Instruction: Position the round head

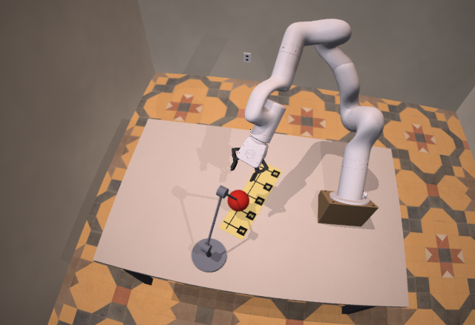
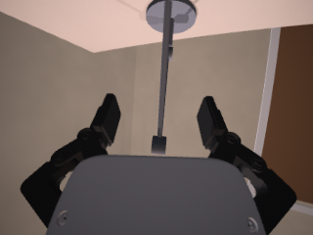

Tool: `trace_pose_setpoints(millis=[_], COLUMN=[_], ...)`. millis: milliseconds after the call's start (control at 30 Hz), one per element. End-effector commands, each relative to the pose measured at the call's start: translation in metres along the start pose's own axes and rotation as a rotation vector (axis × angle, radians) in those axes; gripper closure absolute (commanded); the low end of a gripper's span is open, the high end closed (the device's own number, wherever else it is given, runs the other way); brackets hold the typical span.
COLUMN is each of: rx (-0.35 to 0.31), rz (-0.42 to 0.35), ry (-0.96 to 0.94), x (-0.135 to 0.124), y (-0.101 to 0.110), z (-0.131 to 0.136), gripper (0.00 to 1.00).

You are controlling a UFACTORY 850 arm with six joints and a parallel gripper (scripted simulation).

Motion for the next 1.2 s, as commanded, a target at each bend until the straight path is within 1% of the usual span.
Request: trace_pose_setpoints(millis=[0, 900, 1167], rx=[-0.085, -0.085, -0.077], rz=[0.146, 0.146, 0.142], ry=[0.012, 0.012, 0.012], x=[-0.011, -0.011, -0.007], y=[0.000, 0.000, -0.021], z=[-0.007, -0.007, -0.004], gripper=[0.00, 0.00, 0.00])
Point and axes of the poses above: the point where the finger pads meet when closed, its own y axis back along the fingers, its own z axis across the jaws, x = y × z, the point moved 6 cm from there along y, back along the fingers, and after that the axes turned 3 degrees about y, right-handed, at the moved point
